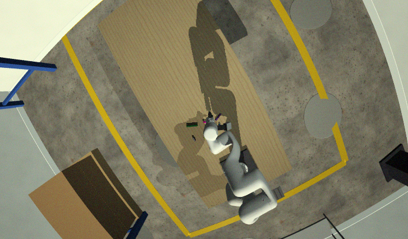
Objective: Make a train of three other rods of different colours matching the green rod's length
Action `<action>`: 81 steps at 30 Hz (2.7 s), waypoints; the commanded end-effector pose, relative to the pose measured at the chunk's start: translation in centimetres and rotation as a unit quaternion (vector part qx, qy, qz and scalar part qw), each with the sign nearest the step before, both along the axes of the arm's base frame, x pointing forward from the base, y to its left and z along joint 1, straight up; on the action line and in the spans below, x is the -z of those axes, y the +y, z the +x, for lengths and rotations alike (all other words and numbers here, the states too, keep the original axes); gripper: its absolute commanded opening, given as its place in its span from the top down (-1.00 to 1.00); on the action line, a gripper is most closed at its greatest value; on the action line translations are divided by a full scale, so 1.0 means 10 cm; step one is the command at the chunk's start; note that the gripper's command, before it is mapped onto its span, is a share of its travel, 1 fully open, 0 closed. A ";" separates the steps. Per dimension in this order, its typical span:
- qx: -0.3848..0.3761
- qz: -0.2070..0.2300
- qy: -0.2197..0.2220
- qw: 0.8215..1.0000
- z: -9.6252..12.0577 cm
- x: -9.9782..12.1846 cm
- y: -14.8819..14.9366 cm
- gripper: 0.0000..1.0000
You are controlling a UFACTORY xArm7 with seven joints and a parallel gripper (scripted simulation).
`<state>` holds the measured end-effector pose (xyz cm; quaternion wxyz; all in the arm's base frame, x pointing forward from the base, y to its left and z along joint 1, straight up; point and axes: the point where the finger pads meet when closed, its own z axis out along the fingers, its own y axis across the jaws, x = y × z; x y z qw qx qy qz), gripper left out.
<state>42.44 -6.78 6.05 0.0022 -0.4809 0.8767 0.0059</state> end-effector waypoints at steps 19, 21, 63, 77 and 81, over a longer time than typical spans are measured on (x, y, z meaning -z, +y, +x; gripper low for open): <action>0.335 -0.008 0.001 0.942 -0.10 -0.02 0.36 -1.00; 0.364 -0.008 0.001 0.931 -0.12 -0.02 0.39 -1.00; 0.548 -0.007 0.002 0.837 -0.21 -0.01 0.60 -1.00; 0.548 -0.007 0.002 0.837 -0.21 -0.01 0.60 -1.00; 0.548 -0.007 0.002 0.837 -0.21 -0.01 0.60 -1.00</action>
